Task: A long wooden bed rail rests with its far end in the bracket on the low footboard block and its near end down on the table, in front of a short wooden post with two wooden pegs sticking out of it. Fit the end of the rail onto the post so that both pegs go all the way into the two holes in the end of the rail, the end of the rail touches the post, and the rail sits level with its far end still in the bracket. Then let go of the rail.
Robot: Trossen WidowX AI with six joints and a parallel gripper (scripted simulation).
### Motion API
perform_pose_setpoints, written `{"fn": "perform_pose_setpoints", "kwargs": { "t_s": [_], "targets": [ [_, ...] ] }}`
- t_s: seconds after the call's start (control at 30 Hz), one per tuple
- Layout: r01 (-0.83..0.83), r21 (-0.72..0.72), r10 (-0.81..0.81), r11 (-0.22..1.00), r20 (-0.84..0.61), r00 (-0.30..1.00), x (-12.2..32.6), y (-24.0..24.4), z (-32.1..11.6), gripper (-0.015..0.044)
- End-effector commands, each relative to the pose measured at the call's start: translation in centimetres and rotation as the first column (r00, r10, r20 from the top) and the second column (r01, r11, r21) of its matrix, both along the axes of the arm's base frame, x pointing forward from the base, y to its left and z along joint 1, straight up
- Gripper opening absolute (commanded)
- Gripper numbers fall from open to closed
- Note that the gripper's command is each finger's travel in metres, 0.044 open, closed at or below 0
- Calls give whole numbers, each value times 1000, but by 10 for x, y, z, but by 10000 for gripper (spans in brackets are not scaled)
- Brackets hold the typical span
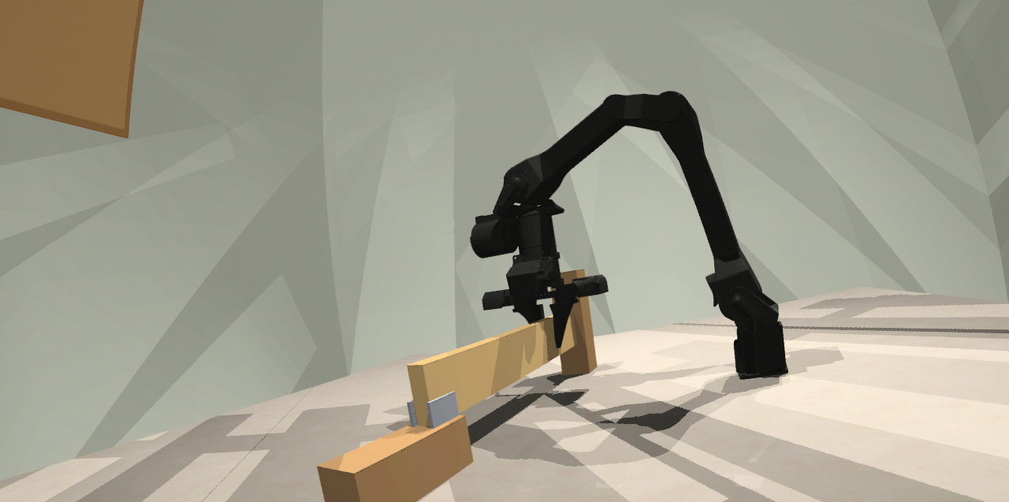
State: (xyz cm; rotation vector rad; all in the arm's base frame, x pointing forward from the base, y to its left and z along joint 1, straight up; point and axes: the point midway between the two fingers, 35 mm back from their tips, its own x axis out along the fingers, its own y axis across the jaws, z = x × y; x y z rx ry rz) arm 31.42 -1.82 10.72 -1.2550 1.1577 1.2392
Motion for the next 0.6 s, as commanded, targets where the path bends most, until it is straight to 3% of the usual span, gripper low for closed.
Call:
{"fn": "perform_pose_setpoints", "kwargs": {
  "t_s": [0.0, 0.37, 0.57],
  "targets": [
    [0, 0, 0, 1000, 0, 1000, 0, 0, 0, 157],
    [0, 0, 0, 1000, 0, 1000, 0, 0, 0, 440],
    [1, -2, -1, 1000, 1, 1000, 0, 7, 7, 440]
  ]
}}
